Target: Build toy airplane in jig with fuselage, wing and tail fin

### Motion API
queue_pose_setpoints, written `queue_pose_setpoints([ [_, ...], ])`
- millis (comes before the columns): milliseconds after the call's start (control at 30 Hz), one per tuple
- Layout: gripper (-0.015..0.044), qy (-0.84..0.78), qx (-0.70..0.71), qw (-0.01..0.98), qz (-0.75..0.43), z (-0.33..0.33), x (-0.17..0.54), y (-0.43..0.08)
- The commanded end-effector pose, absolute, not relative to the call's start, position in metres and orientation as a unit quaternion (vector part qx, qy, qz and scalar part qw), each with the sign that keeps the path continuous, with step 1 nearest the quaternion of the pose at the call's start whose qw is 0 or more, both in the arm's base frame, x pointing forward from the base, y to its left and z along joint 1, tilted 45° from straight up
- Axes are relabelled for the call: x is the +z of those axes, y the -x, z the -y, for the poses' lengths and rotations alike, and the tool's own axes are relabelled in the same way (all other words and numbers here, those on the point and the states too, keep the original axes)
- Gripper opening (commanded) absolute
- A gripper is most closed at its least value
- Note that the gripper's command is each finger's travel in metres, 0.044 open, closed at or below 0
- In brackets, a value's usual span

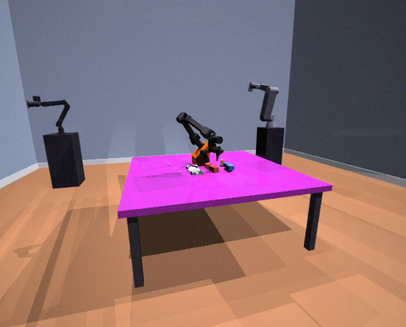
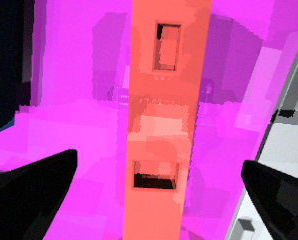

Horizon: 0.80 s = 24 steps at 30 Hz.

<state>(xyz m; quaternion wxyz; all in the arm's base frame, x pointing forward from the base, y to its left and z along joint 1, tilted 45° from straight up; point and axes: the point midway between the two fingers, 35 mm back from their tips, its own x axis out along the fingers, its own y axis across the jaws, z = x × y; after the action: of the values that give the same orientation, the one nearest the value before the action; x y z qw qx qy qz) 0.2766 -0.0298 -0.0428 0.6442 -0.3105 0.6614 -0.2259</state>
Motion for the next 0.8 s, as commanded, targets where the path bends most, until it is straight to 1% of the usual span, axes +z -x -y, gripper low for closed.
queue_pose_setpoints([
  [0, 0.044, 0.313, -0.227, 0.641, -0.663, 0.04, -0.051, -0.275],
  [767, 0.044, 0.313, -0.227, 0.641, -0.663, 0.063, -0.074, -0.276],
])
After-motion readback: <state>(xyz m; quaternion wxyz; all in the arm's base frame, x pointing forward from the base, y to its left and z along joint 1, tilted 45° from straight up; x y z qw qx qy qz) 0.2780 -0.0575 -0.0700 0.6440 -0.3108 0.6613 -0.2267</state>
